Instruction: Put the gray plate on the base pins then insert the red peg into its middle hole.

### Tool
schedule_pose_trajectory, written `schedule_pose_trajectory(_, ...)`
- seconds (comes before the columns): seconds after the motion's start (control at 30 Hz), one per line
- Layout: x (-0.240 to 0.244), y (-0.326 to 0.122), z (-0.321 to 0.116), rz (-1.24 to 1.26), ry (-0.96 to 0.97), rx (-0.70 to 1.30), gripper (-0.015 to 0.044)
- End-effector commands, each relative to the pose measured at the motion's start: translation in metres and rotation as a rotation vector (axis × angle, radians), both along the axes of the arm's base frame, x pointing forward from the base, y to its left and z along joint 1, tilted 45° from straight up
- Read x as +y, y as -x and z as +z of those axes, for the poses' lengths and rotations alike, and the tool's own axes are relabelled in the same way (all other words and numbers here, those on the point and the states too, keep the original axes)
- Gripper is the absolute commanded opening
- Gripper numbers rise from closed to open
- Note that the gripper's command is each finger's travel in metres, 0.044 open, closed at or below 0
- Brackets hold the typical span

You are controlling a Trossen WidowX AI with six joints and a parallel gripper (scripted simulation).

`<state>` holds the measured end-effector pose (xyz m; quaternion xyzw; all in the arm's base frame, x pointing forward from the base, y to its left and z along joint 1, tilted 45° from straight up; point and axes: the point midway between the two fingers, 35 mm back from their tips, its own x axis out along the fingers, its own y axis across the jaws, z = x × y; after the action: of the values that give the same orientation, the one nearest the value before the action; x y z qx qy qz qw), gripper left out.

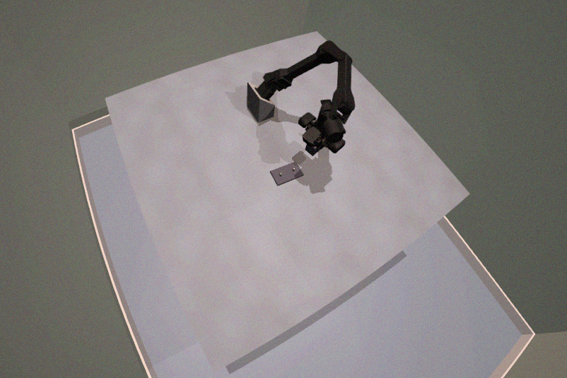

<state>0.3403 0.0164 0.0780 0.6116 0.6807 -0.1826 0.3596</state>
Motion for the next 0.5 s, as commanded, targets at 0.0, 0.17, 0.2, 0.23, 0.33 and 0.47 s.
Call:
schedule_pose_trajectory(0.0, -0.004, -0.001, -0.014, -0.022, 0.002, 0.029, 0.0)
schedule_pose_trajectory(0.17, -0.009, -0.003, -0.03, -0.048, 0.003, 0.054, 0.0)
schedule_pose_trajectory(0.2, -0.01, -0.004, -0.033, -0.053, 0.003, 0.059, 0.0)
schedule_pose_trajectory(0.23, -0.011, -0.004, -0.036, -0.058, 0.004, 0.064, 0.0)
schedule_pose_trajectory(0.33, -0.013, -0.005, -0.045, -0.074, 0.004, 0.08, 0.0)
schedule_pose_trajectory(0.47, -0.017, -0.006, -0.058, -0.095, 0.005, 0.1, 0.0)
